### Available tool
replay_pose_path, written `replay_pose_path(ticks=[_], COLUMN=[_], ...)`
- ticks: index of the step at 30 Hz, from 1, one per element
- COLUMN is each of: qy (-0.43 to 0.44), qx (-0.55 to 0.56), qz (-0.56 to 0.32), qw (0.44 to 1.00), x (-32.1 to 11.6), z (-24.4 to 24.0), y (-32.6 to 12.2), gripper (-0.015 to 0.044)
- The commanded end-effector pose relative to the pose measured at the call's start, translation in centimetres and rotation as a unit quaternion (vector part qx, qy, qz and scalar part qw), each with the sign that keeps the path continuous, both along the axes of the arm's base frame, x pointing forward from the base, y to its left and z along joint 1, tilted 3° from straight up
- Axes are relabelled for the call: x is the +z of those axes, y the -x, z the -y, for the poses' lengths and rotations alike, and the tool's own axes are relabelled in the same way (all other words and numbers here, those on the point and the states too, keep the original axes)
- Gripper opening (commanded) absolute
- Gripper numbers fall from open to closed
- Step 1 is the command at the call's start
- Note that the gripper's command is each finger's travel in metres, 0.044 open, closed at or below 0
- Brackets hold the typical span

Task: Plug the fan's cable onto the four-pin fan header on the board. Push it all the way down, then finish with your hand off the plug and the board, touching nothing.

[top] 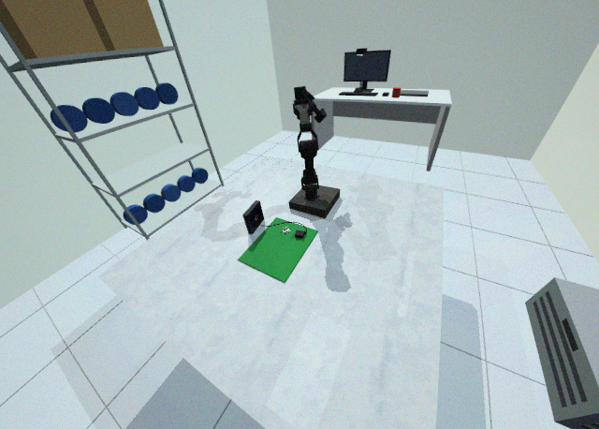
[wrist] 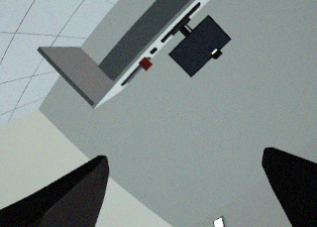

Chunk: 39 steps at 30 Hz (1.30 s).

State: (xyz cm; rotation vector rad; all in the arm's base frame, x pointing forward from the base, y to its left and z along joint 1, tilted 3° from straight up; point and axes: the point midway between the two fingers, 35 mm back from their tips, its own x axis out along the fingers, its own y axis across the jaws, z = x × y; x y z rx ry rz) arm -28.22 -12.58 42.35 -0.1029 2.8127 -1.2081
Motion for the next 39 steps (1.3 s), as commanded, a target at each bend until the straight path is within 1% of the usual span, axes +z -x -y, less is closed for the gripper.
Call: replay_pose_path(ticks=[1, 2, 4, 6, 9, 13, 20, 26, 32, 35, 39], qy=[0.000, 0.000, 0.000, -0.001, -0.006, -0.019, -0.058, -0.109, -0.177, -0.211, -0.261], qx=[0.000, 0.000, 0.000, 0.017, 0.091, 0.192, 0.360, 0.485, 0.589, 0.629, 0.674], qz=[0.000, 0.000, 0.000, 0.006, 0.033, 0.071, 0.132, 0.174, 0.202, 0.213, 0.227], qw=[1.000, 1.000, 1.000, 1.000, 0.995, 0.979, 0.922, 0.850, 0.763, 0.717, 0.653], x=[0.0, 0.0, 0.0, -0.4, -1.9, -4.2, -8.1, -11.7, -15.6, -17.4, -20.0], z=[0.0, 0.0, 0.0, 1.0, 5.3, 10.9, 18.2, 21.3, 21.2, 19.8, 16.7], y=[0.0, 0.0, 0.0, -0.3, -2.1, -5.7, -15.0, -24.8, -34.8, -39.5, -45.6], gripper=[0.0426, 0.0440, 0.0440, 0.0387, 0.0309, 0.0210, 0.0210, 0.0210, 0.0210, 0.0210, 0.0210])
